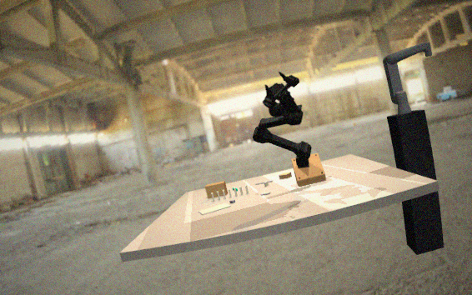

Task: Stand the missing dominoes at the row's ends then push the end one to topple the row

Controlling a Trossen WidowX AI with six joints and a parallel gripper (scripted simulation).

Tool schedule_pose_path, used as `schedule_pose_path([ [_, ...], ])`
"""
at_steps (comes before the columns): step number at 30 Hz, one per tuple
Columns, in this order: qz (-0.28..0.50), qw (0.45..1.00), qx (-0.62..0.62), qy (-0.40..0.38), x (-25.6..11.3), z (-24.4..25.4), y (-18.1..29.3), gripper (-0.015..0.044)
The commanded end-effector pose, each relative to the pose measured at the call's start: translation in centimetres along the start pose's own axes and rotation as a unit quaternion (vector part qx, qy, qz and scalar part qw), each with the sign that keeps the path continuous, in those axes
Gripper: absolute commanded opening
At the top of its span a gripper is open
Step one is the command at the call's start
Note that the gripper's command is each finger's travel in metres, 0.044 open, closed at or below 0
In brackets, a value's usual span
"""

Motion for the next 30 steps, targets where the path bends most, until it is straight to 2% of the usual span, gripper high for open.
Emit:
schedule_pose_path([
  [1, 0.002, 1.0, -0.003, -0.004, 0.0, 0.1, 0.1, 0.0426],
  [2, 0.007, 1.0, -0.01, -0.015, 0.0, 0.5, 0.4, 0.044],
  [8, 0.085, 0.983, -0.098, -0.128, -0.9, 3.5, 4.7, 0.044],
  [15, 0.202, 0.933, -0.2, -0.22, -2.8, 4.0, 10.7, 0.044],
  [22, 0.332, 0.859, -0.291, -0.259, -5.1, 1.1, 16.0, 0.044],
  [30, 0.473, 0.758, -0.378, -0.242, -7.6, -5.4, 19.4, 0.044],
])
Point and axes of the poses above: the point midway between the two fingers, 35 mm back from their tips, its own x axis out along the fingers, its own z axis across the jaws, y = z × x, the point moved 10 cm from there along -x, back along the fingers, and after that the axes turned 5 degrees about x, right-handed, at the moved point
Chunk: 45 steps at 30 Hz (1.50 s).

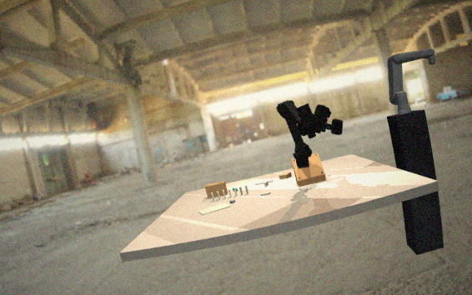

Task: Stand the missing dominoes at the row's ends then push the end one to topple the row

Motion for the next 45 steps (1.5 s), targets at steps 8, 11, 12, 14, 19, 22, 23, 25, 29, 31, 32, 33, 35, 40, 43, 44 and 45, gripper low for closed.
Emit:
schedule_pose_path([
  [8, 0.253, 0.966, -0.044, -0.011, -1.5, -3.5, 10.1, 0.044],
  [11, 0.323, 0.946, -0.025, 0.005, -2.9, -5.0, 12.6, 0.044],
  [12, 0.346, 0.938, -0.015, 0.016, -3.4, -5.6, 13.3, 0.044],
  [14, 0.382, 0.923, 0.001, 0.034, -4.4, -6.6, 14.4, 0.044],
  [19, 0.487, 0.867, 0.052, 0.086, -8.3, -9.5, 17.6, 0.044],
  [22, 0.54, 0.828, 0.085, 0.121, -11.0, -11.2, 19.1, 0.044],
  [23, 0.557, 0.814, 0.097, 0.134, -12.0, -11.8, 19.5, 0.044],
  [25, 0.588, 0.783, 0.122, 0.162, -14.1, -12.9, 20.2, 0.044],
  [29, 0.637, 0.715, 0.183, 0.223, -18.6, -14.8, 21.0, 0.044],
  [31, 0.655, 0.676, 0.218, 0.257, -21.0, -15.6, 21.1, 0.044],
  [32, 0.662, 0.656, 0.236, 0.274, -22.3, -16.0, 21.1, 0.044],
  [33, 0.668, 0.636, 0.254, 0.292, -23.6, -16.3, 21.0, 0.044],
  [35, 0.674, 0.593, 0.293, 0.33, -26.2, -16.9, 20.7, 0.044],
  [40, 0.658, 0.475, 0.398, 0.428, -32.8, -17.5, 18.9, 0.044],
  [43, 0.619, 0.395, 0.469, 0.492, -36.7, -17.2, 17.1, 0.044],
  [44, 0.601, 0.368, 0.492, 0.512, -38.0, -16.9, 16.4, 0.044],
  [45, 0.581, 0.341, 0.515, 0.531, -39.1, -16.7, 15.7, 0.044],
])
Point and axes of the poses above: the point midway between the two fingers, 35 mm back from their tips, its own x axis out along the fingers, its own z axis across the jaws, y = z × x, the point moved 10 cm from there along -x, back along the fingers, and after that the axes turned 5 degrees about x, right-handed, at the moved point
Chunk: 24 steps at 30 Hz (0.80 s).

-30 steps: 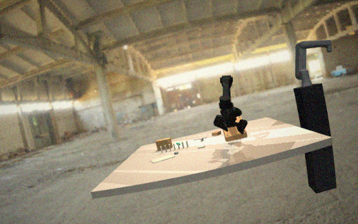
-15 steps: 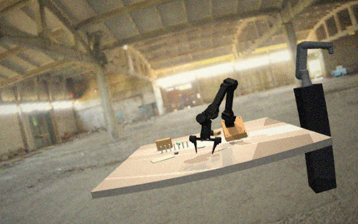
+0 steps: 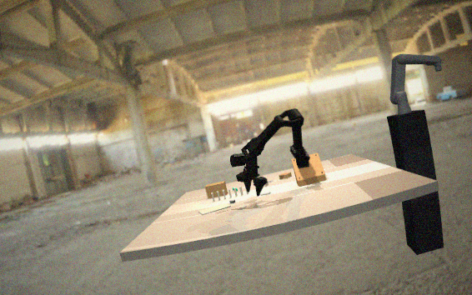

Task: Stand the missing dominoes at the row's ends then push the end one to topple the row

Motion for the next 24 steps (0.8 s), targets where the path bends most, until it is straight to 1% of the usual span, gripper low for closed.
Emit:
schedule_pose_path([
  [1, 0.055, 0.979, 0.196, -0.011, -1.2, -5.7, 2.5, 0.044],
  [5, 0.084, 0.926, 0.367, -0.036, -2.9, -9.7, 5.4, 0.044],
  [7, 0.089, 0.903, 0.418, -0.048, -3.6, -10.1, 6.1, 0.044],
  [20, 0.09, 0.9, 0.425, -0.05, -3.7, -10.2, 6.2, 0.044],
  [22, 0.09, 0.9, 0.425, -0.05, -3.2, -10.1, 6.2, 0.044],
  [24, 0.09, 0.9, 0.425, -0.049, -1.6, -9.9, 6.3, 0.044],
])
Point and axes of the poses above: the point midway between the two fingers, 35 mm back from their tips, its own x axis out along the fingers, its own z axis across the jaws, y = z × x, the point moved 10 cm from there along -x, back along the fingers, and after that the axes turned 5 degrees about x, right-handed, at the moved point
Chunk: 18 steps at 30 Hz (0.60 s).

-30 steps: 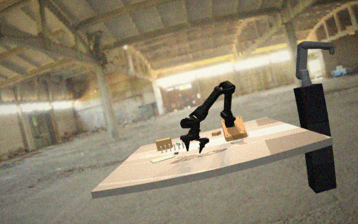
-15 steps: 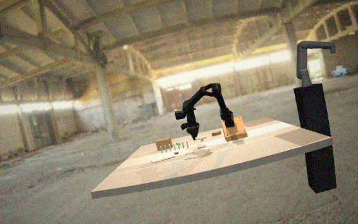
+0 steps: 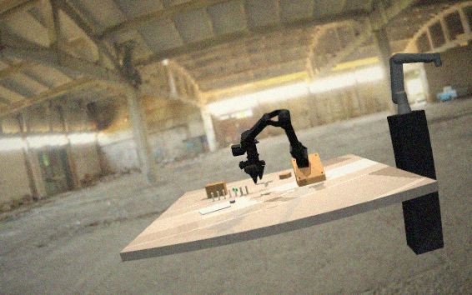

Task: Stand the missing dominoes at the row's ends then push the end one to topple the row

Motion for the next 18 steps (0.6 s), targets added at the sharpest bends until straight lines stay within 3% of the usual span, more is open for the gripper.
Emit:
schedule_pose_path([
  [1, 0.008, 1.0, 0.006, -0.002, 2.7, -0.1, 0.0, 0.044],
  [6, 0.009, 1.0, 0.006, -0.004, 6.1, -0.1, 0.3, 0.044],
  [18, 0.009, 1.0, 0.006, -0.004, 7.1, -0.2, 0.3, 0.044],
])
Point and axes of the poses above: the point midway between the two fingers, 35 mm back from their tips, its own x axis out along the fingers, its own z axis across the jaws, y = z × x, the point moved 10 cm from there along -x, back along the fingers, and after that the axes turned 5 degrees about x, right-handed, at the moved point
